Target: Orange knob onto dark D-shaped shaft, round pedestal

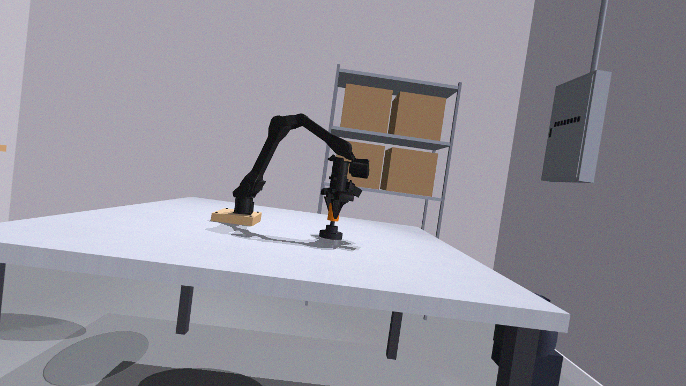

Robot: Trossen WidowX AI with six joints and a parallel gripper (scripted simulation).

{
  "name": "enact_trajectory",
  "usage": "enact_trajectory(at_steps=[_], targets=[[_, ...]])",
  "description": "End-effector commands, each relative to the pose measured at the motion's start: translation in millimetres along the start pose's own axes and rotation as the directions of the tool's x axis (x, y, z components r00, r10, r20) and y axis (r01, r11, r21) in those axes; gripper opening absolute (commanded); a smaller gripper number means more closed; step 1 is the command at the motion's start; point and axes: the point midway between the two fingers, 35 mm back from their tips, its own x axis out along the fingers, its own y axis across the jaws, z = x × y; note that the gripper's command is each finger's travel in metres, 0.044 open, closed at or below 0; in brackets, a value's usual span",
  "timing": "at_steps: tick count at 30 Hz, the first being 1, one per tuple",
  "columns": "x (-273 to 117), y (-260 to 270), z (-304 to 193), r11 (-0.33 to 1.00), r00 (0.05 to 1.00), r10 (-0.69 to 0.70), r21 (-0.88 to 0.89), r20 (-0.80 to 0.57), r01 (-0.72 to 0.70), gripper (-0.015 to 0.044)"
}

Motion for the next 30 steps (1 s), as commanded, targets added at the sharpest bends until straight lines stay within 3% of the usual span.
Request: enact_trajectory(at_steps=[1,6,30], targets=[[-2.4,-1.3,0.7,0.999,1.000,-0.007,-0.049,0.001,0.007,0.0000],[-0.4,-1.0,0.4,0.979,1.000,-0.007,-0.203,0.001,0.007,0.0000],[1.7,-1.0,0.1,0.979,1.000,-0.007,-0.203,0.001,0.007,0.0000]])
